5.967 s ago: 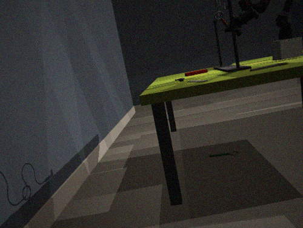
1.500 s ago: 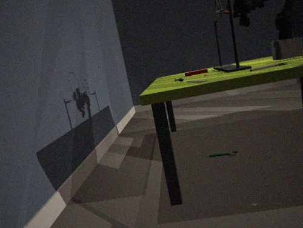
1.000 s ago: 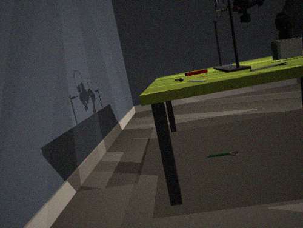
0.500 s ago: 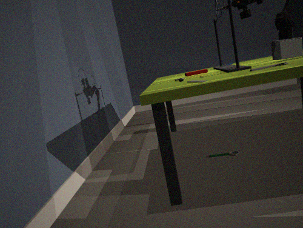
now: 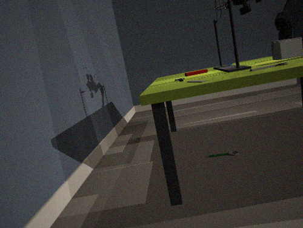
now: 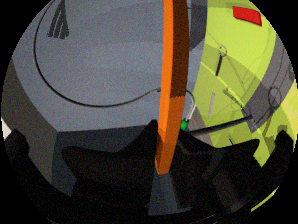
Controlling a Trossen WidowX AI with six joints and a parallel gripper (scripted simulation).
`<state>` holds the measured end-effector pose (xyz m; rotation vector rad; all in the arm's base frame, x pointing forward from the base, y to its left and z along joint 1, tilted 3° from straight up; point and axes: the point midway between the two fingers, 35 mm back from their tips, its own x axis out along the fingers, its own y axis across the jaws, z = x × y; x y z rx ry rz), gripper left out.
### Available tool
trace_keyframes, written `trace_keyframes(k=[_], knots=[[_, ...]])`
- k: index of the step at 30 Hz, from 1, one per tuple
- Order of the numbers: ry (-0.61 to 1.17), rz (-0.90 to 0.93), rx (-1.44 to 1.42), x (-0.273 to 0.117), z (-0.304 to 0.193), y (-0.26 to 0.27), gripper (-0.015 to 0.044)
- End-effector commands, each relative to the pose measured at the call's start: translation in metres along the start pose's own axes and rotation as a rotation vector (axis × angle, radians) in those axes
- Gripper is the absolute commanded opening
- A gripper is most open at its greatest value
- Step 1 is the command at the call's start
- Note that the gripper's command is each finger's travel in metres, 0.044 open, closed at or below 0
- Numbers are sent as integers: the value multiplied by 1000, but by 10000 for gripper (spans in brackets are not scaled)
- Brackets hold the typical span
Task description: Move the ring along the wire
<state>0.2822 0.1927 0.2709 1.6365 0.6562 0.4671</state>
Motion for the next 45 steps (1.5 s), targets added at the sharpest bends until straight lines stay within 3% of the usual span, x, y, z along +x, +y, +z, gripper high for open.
trace_keyframes(k=[1,23,45], knots=[[12,40,44,-1,-1,13,-150],[32,139,205,-10,5,46,-150],[27,116,168,-13,8,56,-150]])
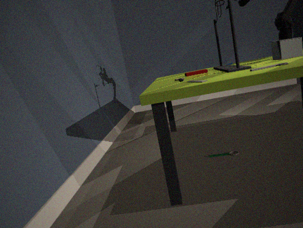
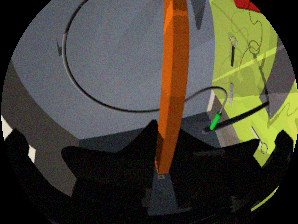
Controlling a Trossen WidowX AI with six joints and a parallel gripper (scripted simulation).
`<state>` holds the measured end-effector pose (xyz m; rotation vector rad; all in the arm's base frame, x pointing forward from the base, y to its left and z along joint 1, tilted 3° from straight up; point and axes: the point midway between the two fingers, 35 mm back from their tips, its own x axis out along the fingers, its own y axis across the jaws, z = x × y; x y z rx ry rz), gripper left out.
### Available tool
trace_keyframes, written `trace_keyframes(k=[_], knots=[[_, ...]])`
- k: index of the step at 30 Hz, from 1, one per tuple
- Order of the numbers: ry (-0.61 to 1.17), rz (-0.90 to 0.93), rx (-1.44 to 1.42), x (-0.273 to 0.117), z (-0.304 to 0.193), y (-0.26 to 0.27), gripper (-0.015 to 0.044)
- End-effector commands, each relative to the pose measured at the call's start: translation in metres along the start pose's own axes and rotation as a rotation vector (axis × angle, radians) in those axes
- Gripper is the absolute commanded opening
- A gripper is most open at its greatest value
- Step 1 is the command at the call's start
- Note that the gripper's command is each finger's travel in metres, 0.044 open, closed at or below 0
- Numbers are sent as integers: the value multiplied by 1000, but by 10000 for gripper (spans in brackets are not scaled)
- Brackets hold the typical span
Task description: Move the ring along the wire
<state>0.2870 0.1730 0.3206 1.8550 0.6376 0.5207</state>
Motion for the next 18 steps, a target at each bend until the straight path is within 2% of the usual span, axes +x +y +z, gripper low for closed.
trace_keyframes(k=[1,18], knots=[[5,-8,-29,0,-2,4,-150],[-13,-87,-157,0,-2,1,-150]])
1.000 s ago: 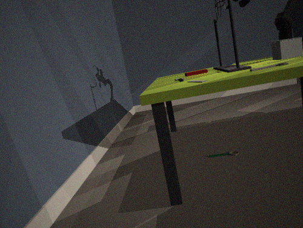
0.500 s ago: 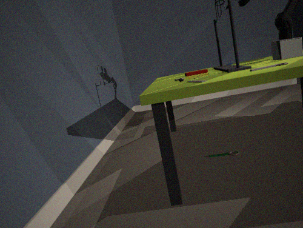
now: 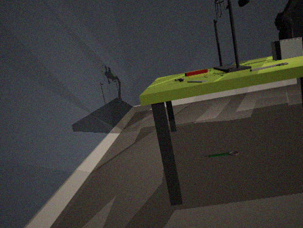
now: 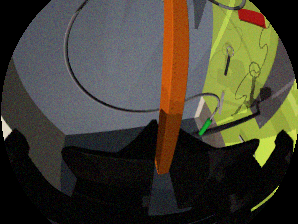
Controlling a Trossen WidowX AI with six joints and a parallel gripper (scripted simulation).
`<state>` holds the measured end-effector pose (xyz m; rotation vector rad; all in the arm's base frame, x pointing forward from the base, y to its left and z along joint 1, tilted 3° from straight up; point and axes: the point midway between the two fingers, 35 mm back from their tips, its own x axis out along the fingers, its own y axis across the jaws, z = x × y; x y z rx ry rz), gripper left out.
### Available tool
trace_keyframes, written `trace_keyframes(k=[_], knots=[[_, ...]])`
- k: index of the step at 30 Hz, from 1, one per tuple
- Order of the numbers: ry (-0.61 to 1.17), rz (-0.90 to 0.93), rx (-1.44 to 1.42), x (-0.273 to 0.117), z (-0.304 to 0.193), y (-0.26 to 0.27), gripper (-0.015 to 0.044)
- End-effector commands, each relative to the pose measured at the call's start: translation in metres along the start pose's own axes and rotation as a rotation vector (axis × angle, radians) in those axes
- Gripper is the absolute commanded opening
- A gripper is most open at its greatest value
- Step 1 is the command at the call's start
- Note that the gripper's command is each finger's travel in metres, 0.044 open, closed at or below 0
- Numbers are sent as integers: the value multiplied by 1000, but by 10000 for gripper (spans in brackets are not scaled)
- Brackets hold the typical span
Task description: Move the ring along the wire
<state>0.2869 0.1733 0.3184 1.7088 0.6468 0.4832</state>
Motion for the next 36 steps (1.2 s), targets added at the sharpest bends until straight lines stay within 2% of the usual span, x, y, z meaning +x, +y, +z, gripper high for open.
trace_keyframes(k=[1,36], knots=[[3,-15,-41,0,-2,3,-150],[-31,-168,-292,1,-1,-7,-150]])
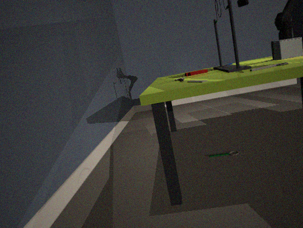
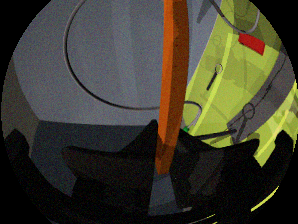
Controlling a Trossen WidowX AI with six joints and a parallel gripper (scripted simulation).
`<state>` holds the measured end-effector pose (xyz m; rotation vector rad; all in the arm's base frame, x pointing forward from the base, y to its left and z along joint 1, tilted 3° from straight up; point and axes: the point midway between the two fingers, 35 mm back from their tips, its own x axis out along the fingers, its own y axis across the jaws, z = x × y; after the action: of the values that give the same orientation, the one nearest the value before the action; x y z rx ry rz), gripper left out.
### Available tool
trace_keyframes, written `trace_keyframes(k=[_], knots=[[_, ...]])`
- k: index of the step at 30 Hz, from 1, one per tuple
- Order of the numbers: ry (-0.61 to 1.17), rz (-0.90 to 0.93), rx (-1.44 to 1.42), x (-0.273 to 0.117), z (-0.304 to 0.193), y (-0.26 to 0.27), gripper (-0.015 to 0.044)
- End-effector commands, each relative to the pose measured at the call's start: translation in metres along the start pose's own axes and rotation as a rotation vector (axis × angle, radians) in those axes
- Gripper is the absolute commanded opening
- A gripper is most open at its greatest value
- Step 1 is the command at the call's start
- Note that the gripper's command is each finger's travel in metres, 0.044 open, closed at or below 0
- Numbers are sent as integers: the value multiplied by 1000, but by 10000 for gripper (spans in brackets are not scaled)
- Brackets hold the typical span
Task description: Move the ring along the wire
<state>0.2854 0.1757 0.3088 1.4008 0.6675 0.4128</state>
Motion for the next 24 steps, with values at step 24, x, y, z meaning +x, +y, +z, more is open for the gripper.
trace_keyframes(k=[24], knots=[[-34,-117,-207,0,1,-4,-150]])
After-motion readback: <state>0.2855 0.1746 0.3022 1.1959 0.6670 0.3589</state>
